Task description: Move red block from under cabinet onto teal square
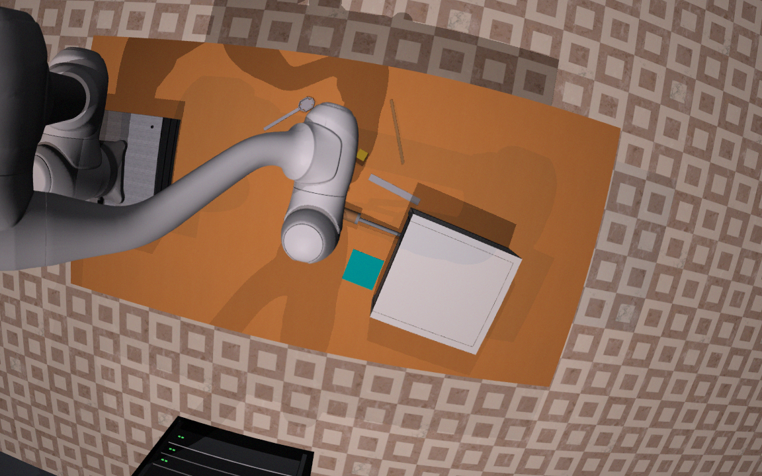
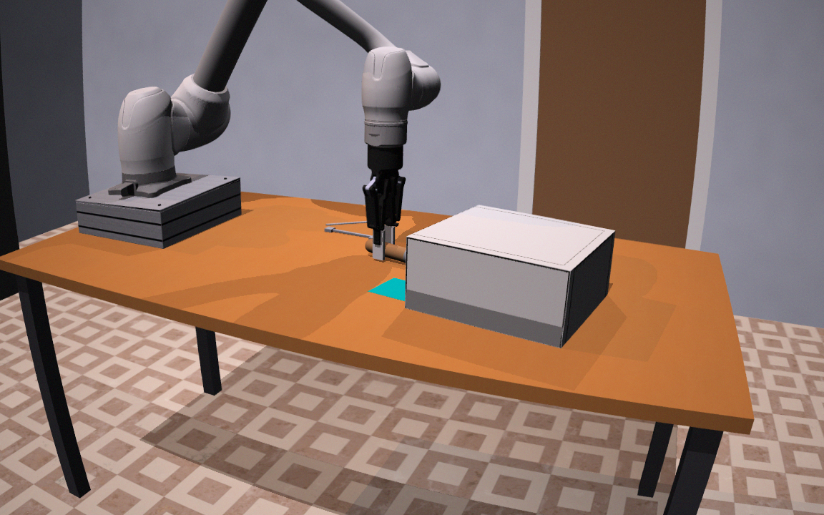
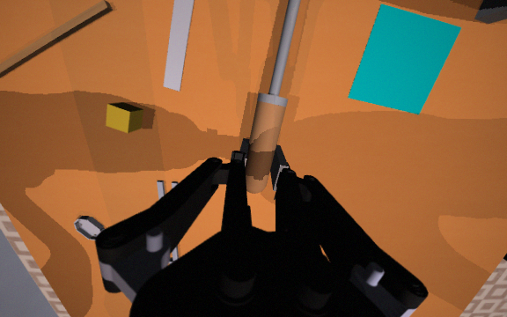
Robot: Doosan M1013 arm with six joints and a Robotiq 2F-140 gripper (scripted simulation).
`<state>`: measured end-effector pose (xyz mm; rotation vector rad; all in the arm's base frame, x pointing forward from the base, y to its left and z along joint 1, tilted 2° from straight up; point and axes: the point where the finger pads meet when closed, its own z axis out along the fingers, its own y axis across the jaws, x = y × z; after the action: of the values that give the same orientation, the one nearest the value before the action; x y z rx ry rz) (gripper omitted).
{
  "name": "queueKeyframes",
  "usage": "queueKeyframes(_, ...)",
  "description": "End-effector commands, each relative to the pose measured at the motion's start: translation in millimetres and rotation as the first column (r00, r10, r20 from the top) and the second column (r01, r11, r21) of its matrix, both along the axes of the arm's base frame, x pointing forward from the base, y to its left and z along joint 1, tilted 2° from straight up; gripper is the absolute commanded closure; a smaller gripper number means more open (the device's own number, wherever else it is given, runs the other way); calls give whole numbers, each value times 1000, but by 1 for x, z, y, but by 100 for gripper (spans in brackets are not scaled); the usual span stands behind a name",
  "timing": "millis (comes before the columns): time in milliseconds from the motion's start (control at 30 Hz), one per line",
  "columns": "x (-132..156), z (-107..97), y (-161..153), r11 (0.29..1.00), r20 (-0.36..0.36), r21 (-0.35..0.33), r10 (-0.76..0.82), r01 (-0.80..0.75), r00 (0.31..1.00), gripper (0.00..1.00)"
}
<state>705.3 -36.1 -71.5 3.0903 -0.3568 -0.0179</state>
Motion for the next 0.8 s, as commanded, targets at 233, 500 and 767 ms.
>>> queueKeyframes(233, 30, 0, -7, 1000, 0, 0, 0, 0, 1000, 100)
queueKeyframes(500, 45, 0, -10, 1000, 0, 0, 0, 0, 1000, 100)
queueKeyframes(767, 62, 0, -14, 1000, 0, 0, 0, 0, 1000, 100)
